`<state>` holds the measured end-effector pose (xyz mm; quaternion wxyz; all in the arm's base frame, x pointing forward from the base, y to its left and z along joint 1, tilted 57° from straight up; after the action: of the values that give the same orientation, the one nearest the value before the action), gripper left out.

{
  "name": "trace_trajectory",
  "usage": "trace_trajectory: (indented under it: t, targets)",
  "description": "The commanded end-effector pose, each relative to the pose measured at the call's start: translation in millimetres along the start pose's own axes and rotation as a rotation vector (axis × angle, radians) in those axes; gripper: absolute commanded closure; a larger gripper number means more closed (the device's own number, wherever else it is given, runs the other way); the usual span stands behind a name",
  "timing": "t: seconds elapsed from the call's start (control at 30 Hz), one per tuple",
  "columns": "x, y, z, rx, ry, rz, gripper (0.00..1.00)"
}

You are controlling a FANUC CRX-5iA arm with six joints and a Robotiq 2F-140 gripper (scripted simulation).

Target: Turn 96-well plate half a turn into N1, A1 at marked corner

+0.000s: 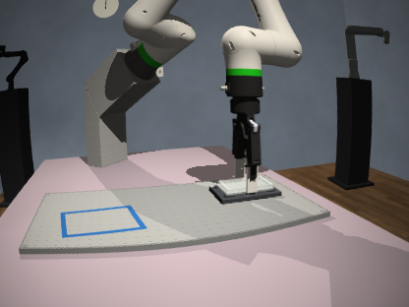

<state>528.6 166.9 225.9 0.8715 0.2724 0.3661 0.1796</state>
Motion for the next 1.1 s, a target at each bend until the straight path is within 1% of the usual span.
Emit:
trace_trajectory:
  t: [0.0,0.67,0.7,1.07]
  targets:
    - [0.5,-0.1,0.2,0.000,0.000,0.000,1.00]
    - [3.1,-0.1,0.2,0.000,0.000,0.000,1.00]
    - [3.1,-0.1,0.2,0.000,0.000,0.000,0.00]
    - [3.1,-0.1,0.2,0.000,0.000,0.000,0.00]
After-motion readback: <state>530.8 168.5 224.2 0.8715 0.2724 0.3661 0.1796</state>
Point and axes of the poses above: the point where the finger pads meet when closed, its own x axis out along the fingers, its own z axis across the jaws, y = z × x, the point moved 1 cm from there along -x, back along the fingers, and after that the axes turned 4 degrees about -x, right-handed, at the moved point
